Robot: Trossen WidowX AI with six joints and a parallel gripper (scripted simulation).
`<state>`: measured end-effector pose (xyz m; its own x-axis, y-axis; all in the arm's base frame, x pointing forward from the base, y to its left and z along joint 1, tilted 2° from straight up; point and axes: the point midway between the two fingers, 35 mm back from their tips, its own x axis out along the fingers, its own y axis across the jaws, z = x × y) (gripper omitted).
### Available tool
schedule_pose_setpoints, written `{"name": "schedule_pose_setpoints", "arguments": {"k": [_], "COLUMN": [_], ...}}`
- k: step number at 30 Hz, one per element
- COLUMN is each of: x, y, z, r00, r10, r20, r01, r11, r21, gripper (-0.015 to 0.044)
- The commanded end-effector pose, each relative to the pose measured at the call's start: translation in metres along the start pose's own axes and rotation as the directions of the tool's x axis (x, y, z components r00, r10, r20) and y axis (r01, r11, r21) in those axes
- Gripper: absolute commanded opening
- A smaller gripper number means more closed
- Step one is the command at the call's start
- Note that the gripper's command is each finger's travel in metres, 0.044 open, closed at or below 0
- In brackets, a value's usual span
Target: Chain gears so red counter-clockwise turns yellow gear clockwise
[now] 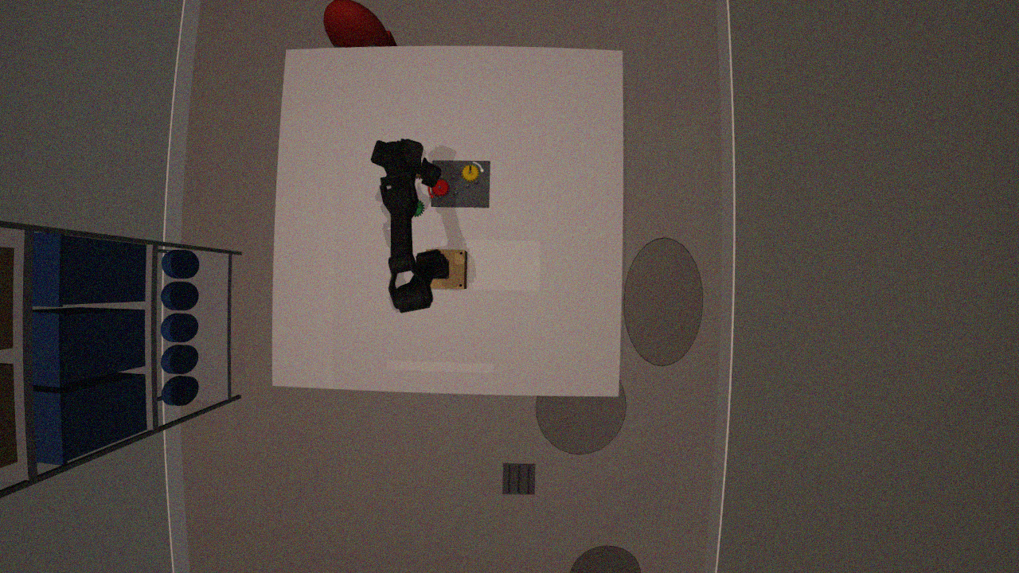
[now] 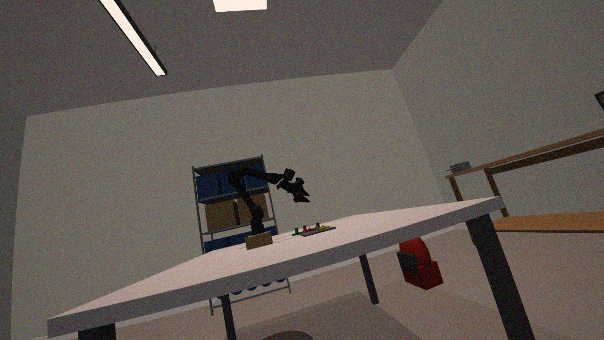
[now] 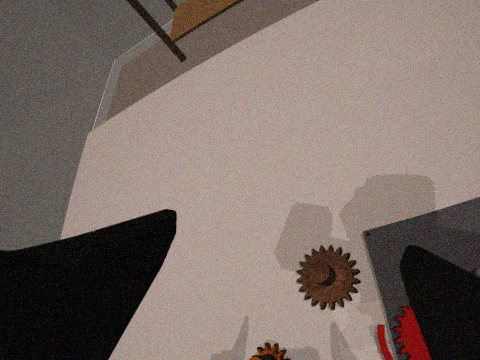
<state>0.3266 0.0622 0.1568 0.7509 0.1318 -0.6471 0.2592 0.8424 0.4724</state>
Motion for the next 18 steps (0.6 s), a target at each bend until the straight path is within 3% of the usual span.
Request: {"name": "schedule_pose_setpoints", "arguments": {"k": [1, 6, 9, 18], "x": [0.016, 0.015, 0.005, 0.01], "y": [-0.01, -0.034, -0.046, -0.043], "z": [-0.051, -0.125, -0.153, -0.152], "r00": [0.965, 0.781, 0.653, 0.644], "r10": [-0.124, -0.356, -0.467, -0.475], "r20": [-0.229, -0.512, -0.596, -0.6], "r01": [0.164, 0.542, 0.71, 0.721], "r11": [0.973, 0.795, 0.651, 0.64], "r21": [0.163, 0.274, 0.267, 0.266], "gripper": [0.044, 0.044, 0.044, 0.044]}}
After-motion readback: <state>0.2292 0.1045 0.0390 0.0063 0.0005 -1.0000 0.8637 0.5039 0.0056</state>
